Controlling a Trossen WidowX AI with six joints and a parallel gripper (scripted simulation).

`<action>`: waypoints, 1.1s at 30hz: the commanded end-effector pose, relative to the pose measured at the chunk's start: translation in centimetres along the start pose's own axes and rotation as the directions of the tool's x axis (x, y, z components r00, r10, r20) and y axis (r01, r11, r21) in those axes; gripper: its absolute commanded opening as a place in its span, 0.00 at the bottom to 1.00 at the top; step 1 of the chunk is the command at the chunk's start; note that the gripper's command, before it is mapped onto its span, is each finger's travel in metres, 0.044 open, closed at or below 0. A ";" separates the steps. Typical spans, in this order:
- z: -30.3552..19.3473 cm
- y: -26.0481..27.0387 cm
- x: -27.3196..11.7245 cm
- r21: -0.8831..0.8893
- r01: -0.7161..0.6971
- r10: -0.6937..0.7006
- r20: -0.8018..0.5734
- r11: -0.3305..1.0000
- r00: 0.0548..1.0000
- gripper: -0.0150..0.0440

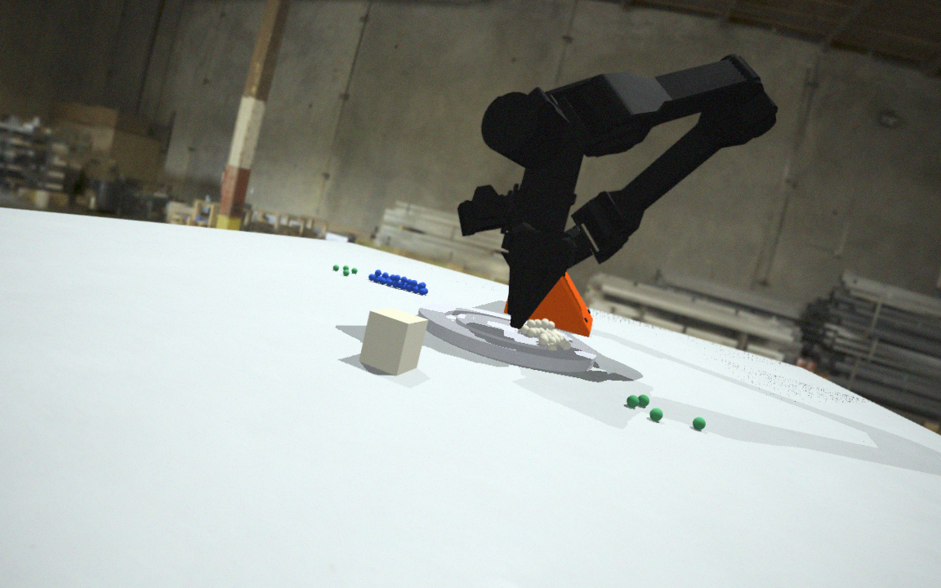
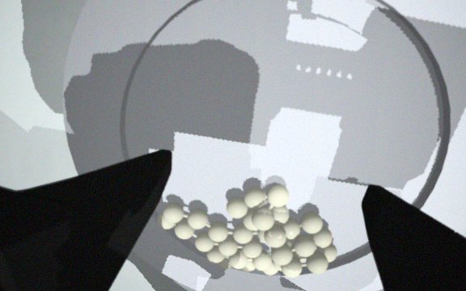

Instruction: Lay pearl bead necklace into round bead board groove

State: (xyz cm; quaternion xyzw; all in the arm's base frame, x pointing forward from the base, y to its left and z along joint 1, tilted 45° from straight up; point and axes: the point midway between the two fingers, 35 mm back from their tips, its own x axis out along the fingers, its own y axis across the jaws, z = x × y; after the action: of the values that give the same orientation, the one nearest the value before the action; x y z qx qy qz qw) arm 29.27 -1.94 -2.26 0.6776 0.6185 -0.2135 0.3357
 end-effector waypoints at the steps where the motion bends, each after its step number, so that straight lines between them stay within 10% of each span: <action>1: 0.0 0.0 -0.6 0.000 -0.001 0.001 0.001 1.000 1.000 1.00; 19: 0.0 0.0 -0.8 0.000 -0.002 0.002 0.001 1.000 1.000 1.00; 23: -0.4 -0.1 -1.2 -0.240 -0.001 0.001 0.001 0.971 1.000 0.90; 33: -2.1 -0.6 -3.1 -0.938 0.001 0.001 0.001 0.347 1.000 0.90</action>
State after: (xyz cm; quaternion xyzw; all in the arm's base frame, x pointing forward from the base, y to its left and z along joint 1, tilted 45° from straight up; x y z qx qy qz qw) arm 28.71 -2.33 -0.45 0.5545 0.6545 -0.0254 0.5133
